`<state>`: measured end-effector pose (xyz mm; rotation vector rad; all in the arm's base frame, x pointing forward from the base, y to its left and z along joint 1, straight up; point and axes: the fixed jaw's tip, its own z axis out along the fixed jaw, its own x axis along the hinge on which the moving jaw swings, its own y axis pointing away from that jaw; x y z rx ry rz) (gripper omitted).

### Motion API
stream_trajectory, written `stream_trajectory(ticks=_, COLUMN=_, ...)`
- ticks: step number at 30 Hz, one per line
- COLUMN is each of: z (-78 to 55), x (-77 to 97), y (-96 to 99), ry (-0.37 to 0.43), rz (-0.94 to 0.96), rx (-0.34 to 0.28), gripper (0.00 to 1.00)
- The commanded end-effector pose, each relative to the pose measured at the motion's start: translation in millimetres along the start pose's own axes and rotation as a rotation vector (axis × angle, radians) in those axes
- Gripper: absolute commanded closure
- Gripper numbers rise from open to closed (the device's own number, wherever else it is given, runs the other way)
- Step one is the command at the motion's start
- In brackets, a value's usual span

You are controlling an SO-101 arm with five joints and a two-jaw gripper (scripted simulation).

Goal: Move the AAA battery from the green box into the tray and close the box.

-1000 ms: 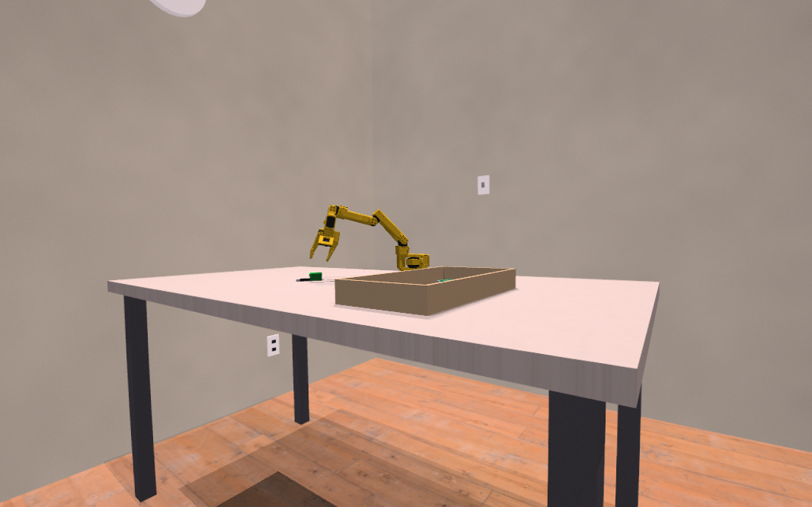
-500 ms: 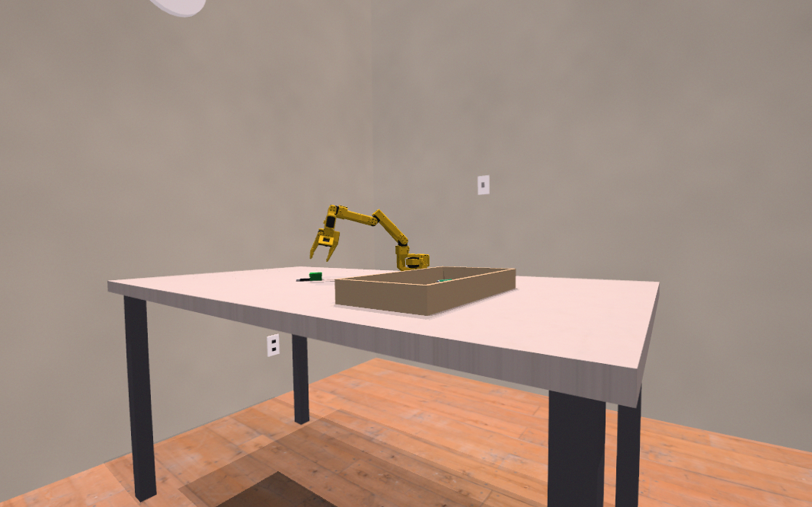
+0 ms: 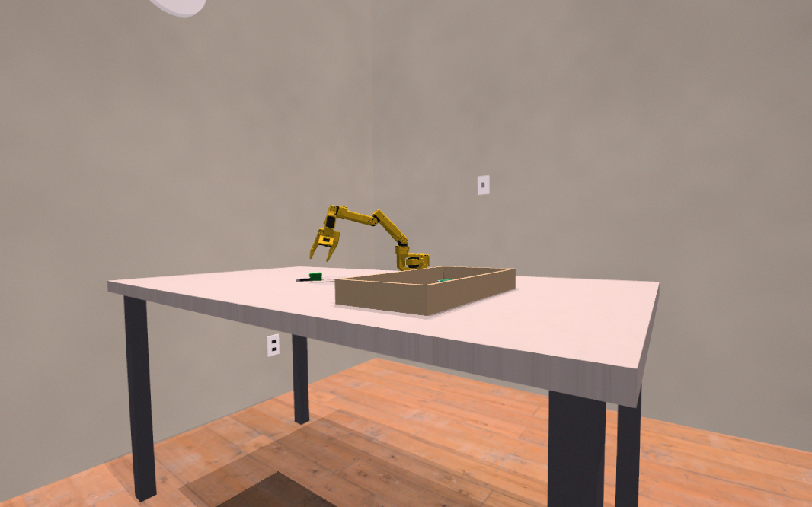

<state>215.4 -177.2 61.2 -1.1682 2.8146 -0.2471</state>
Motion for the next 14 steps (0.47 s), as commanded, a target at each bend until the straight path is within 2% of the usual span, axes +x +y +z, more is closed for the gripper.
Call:
stream_trajectory(ticks=1, z=-15.1, x=-0.2, y=-6.9, ry=-0.008, rz=0.006, rx=0.069, gripper=0.71)
stream_trajectory(ticks=14, z=-15.1, x=-0.2, y=-6.9, ry=-0.008, rz=0.006, rx=0.069, gripper=0.71)
